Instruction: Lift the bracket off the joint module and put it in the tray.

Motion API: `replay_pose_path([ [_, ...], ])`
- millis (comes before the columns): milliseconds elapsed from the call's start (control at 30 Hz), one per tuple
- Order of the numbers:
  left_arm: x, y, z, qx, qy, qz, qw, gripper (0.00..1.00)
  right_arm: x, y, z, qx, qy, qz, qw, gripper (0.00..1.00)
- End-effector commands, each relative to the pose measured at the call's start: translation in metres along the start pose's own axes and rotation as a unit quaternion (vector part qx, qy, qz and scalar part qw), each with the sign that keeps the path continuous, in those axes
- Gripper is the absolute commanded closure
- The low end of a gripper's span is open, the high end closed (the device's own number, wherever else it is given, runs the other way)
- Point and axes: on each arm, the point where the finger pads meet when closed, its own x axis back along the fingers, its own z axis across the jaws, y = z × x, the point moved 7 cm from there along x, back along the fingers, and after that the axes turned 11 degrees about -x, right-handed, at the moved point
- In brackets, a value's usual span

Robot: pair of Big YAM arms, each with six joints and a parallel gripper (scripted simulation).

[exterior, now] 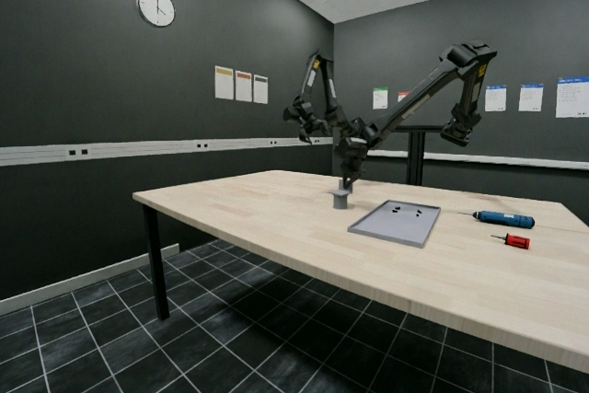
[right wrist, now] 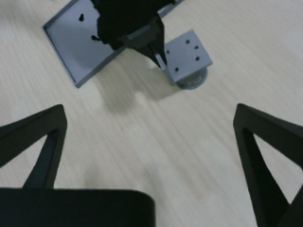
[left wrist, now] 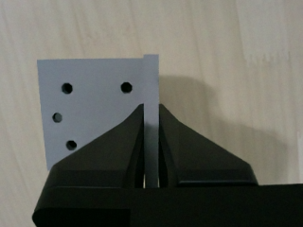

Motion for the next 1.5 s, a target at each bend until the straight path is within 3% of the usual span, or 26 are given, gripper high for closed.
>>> replay_pose_path([
  [0, 0.032, 0.021, 0.029, -0.007, 0.042, -0.017, 0.999, 1.00, 0.008, 0.013, 0.006, 0.133, 0.009, -0.039, 0.990, 0.00],
  [133, 0.037, 0.024, 0.032, -0.005, 0.048, -0.020, 0.999, 1.00, 0.012, 0.011, 0.005, 0.170, -0.004, -0.048, 0.984, 0.00],
  [567, 0.055, 0.032, 0.013, -0.005, 0.021, -0.011, 1.000, 1.00, 0.020, 0.004, 0.009, 0.161, -0.003, -0.060, 0.985, 0.00],
  [1067, 0.059, 0.032, 0.019, -0.002, 0.027, -0.011, 1.000, 1.00, 0.028, 0.003, 0.012, 0.161, -0.003, -0.077, 0.984, 0.00],
  [1200, 0.056, -0.017, 0.011, 0.010, 0.024, -0.003, 1.000, 1.00, 0.013, 0.013, 0.008, 0.150, 0.007, -0.082, 0.985, 0.00],
  [1467, 0.083, -0.114, -0.012, 0.046, 0.041, -0.010, 0.998, 1.00, -0.027, 0.028, 0.006, 0.162, -0.007, -0.062, 0.985, 0.00],
])
